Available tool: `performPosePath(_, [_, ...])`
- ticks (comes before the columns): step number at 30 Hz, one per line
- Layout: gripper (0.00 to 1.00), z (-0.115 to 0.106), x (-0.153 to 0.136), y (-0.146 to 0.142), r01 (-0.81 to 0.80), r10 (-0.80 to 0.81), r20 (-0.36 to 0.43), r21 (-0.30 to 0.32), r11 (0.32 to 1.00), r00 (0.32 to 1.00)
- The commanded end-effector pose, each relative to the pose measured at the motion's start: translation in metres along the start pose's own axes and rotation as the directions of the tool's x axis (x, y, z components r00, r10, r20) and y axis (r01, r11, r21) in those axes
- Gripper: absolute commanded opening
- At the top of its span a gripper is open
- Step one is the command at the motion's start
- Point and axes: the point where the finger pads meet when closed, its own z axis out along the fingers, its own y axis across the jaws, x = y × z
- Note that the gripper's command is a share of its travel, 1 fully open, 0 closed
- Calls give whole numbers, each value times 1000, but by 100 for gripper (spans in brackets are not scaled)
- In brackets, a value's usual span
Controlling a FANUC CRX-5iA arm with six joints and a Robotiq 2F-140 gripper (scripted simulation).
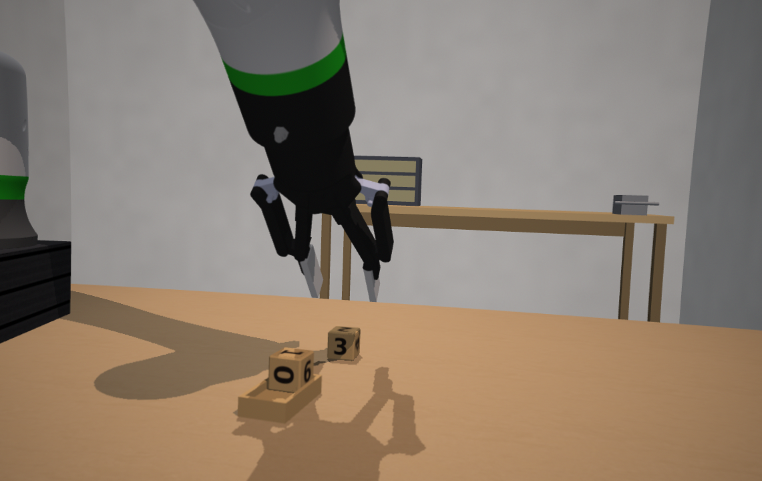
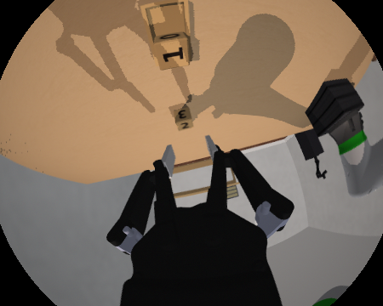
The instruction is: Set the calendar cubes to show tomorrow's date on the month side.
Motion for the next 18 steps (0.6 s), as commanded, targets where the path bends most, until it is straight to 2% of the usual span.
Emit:
performPosePath(1, [47,-3,-3,0,0,0,0,0,1000,1000])
performPosePath(11, [47,-3,-4,0,-2,2,-16,-2,1000,1000])
performPosePath(18, [47,-2,-6,1,-5,4,-214,-6,1000,977])
